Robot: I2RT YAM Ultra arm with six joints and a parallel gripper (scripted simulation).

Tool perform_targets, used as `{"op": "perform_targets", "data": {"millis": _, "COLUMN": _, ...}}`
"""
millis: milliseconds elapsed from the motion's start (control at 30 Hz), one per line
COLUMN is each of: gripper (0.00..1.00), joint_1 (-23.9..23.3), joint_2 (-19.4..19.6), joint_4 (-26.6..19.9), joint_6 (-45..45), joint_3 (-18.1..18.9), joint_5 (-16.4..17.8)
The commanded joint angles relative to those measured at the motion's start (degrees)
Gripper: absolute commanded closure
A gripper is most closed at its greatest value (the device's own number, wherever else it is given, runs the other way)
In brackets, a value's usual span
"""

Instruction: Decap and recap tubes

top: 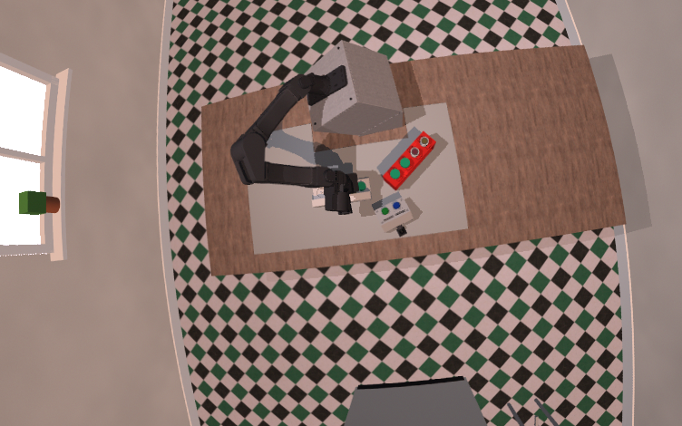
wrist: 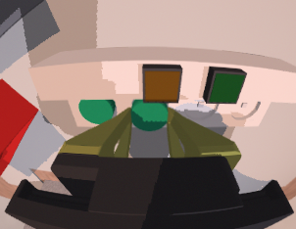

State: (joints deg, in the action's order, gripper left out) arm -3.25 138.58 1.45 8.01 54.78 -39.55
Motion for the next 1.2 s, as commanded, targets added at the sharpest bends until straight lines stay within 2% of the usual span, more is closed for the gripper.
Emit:
{"op": "perform_targets", "data": {"millis": 0, "gripper": 1.0, "joint_1": 0.19, "joint_2": -0.15, "joint_4": 0.55, "joint_6": 0.35, "joint_3": 0.17, "joint_5": 0.05}}
{"op": "perform_targets", "data": {"millis": 1167, "gripper": 1.0, "joint_1": -0.56, "joint_2": 0.71, "joint_4": 2.06, "joint_6": 1.31, "joint_3": 0.12, "joint_5": 0.16}}
